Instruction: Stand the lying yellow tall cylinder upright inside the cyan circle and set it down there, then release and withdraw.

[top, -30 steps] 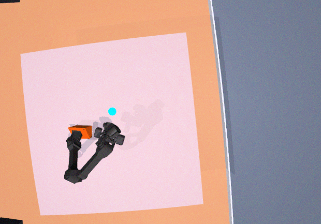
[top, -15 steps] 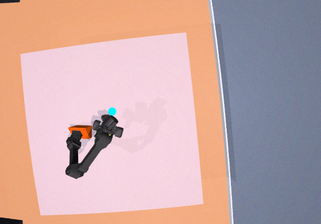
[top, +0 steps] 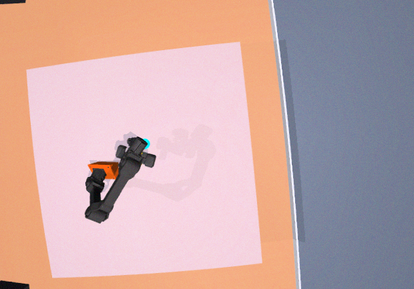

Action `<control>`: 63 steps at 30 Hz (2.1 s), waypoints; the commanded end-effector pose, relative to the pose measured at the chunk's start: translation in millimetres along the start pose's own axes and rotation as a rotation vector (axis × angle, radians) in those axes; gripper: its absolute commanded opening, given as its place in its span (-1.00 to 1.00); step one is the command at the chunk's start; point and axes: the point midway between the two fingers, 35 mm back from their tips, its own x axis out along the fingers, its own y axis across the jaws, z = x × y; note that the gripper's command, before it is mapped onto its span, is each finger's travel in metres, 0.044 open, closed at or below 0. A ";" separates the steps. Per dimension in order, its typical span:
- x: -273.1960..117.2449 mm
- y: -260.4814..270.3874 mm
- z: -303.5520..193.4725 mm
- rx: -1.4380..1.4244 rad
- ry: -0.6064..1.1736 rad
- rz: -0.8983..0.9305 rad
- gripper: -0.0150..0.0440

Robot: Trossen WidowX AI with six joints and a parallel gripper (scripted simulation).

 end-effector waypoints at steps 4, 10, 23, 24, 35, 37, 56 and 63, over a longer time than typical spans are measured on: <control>-2.0 15.5 21.8 0.006 -0.005 0.000 -0.14; -1.4 29.4 36.5 0.006 0.001 -0.001 -0.14; 4.2 34.1 40.5 0.013 -0.040 0.038 -0.14; 4.9 34.3 40.6 0.014 -0.046 0.043 -0.14; 12.0 35.7 41.6 0.023 -0.112 0.096 -0.14; 13.2 36.0 41.8 0.024 -0.125 0.105 -0.14; 22.8 37.8 44.0 0.037 -0.249 0.182 -0.14; 25.7 38.2 44.8 0.041 -0.297 0.207 -0.14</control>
